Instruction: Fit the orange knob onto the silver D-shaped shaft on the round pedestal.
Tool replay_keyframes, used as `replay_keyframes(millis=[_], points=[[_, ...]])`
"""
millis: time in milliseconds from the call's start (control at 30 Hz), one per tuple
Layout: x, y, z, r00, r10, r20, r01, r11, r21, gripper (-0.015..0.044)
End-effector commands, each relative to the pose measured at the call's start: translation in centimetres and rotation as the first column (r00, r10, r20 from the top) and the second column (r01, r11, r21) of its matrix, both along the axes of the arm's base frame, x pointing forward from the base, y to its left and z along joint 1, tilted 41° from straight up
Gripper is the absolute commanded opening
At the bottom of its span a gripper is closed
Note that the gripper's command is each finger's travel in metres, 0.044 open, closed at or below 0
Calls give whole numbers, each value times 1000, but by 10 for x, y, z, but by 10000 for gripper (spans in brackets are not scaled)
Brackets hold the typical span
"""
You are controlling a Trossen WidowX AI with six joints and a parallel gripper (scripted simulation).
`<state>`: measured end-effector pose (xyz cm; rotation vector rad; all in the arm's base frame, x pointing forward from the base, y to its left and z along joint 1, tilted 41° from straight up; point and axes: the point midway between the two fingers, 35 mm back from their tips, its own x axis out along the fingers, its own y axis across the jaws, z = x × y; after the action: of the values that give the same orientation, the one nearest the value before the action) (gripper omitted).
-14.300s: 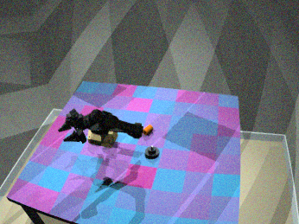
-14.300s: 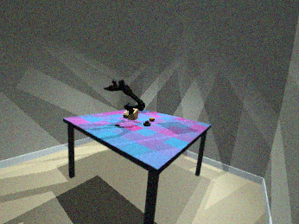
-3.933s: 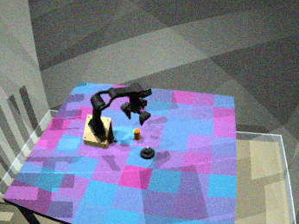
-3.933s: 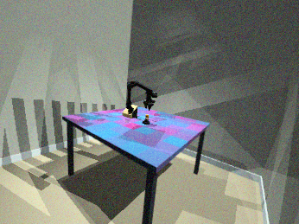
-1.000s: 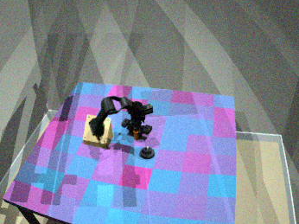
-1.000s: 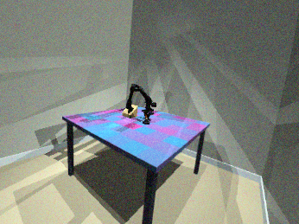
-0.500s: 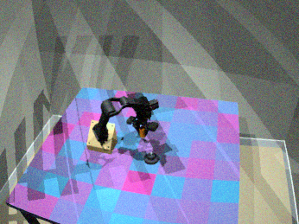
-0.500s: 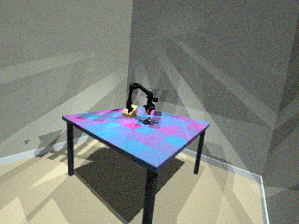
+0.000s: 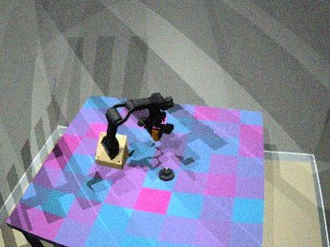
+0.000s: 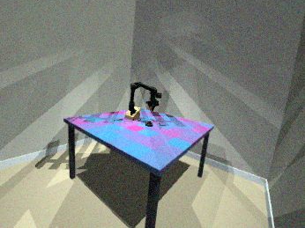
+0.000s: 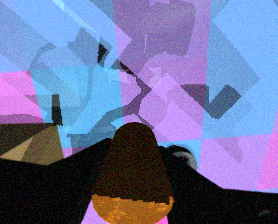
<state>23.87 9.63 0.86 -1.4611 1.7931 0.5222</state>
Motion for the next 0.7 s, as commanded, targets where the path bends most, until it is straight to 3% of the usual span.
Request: replay_keyframes(millis=[0,667], points=[[1,3,3,1000,12,18,-12,1000,-2,0],[11,39,25,906,304,296,-262,949,-174,0]])
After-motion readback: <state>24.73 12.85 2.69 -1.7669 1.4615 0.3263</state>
